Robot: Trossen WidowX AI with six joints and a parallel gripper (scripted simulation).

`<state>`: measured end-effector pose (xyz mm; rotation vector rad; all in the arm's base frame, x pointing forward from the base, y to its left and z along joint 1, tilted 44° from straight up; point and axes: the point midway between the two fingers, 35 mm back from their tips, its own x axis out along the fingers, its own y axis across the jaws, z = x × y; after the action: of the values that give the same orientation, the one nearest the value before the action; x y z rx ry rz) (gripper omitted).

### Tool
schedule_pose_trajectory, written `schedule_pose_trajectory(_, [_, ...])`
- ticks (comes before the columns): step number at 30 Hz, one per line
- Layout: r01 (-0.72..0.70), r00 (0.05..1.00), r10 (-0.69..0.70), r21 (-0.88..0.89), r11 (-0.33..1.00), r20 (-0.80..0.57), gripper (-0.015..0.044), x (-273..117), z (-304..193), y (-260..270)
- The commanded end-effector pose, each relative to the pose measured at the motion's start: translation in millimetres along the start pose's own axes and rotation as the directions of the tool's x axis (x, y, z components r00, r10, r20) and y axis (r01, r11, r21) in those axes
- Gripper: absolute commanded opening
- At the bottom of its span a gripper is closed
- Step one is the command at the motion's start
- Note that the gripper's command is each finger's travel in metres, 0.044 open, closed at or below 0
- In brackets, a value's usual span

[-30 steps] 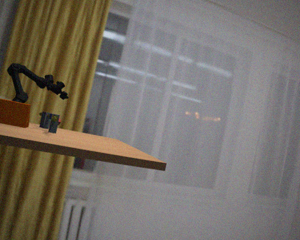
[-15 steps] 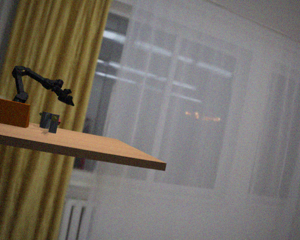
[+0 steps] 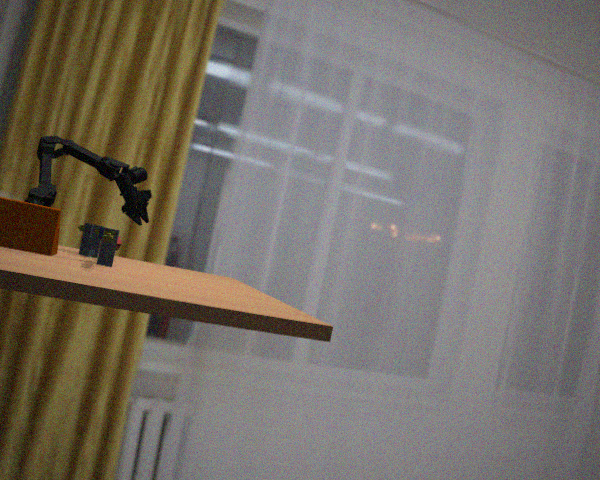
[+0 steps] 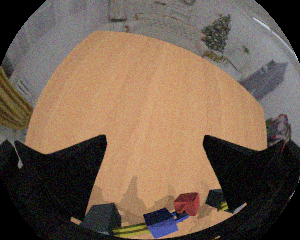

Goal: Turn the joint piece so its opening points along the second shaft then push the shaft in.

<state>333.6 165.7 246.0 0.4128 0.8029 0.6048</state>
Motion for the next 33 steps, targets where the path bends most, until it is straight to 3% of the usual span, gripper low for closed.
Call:
schedule_pose_trajectory(1, [0.043, 0.99, -0.041, 0.008, 0.999, -0.133, 0.044, 0.9, -17.5, -28.8])
schedule_pose_trajectory(9, [0.072, 0.928, -0.041, 0.07, 0.995, -0.371, 0.044, -8.3, -55.4, -70.2])
schedule_pose_trajectory(18, [0.037, 0.821, 0.098, 0.223, 0.974, -0.563, 0.044, -34.8, -89.6, -93.8])
schedule_pose_trajectory(27, [0.017, 0.792, 0.155, 0.275, 0.961, -0.59, 0.044, -43.3, -95.1, -96.2])
schedule_pose_trajectory(33, [-0.083, 0.786, 0.172, 0.175, 0.981, -0.594, 0.044, -41.9, -96.1, -96.6])
